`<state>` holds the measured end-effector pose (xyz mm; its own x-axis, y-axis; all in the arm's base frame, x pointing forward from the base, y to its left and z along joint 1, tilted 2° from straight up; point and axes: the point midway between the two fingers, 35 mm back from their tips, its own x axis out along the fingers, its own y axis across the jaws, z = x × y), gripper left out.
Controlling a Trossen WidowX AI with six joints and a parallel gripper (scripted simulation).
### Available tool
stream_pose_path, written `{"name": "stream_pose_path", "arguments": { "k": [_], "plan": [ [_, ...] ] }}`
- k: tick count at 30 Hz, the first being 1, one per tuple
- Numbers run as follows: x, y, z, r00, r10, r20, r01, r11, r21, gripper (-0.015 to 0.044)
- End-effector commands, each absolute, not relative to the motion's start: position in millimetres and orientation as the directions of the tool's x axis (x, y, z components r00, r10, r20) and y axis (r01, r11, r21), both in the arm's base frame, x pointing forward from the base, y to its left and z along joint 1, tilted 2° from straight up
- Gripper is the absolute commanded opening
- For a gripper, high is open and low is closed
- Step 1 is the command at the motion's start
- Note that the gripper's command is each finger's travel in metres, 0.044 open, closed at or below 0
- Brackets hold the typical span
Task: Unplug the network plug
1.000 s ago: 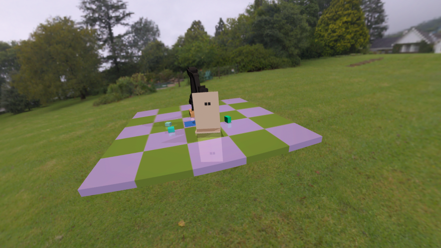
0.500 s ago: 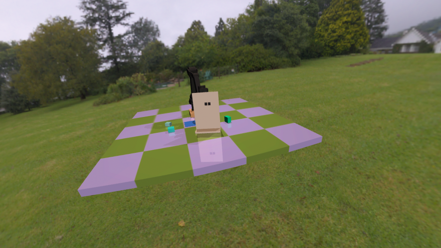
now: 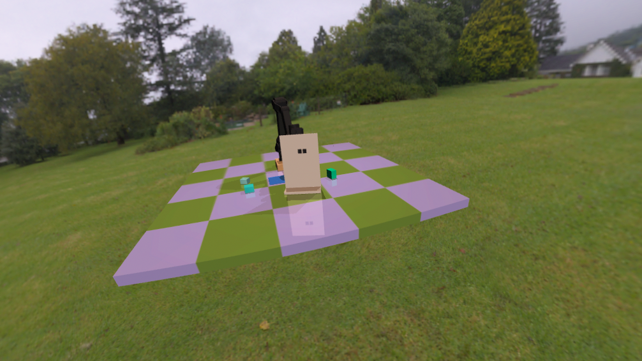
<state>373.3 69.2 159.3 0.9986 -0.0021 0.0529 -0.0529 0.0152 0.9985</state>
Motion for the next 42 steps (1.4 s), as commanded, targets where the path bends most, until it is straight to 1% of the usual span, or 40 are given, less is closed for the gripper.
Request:
{"name": "stream_pose_path", "arguments": {
  "k": [1,42],
  "plan": [
    [369,70,158,0.999,0.0,0.05,-0.05,0.011,0.999,0.0],
    [343,83,156,0.999,0.0,0.048,-0.048,0.01,0.999,0.0]
  ]
}}
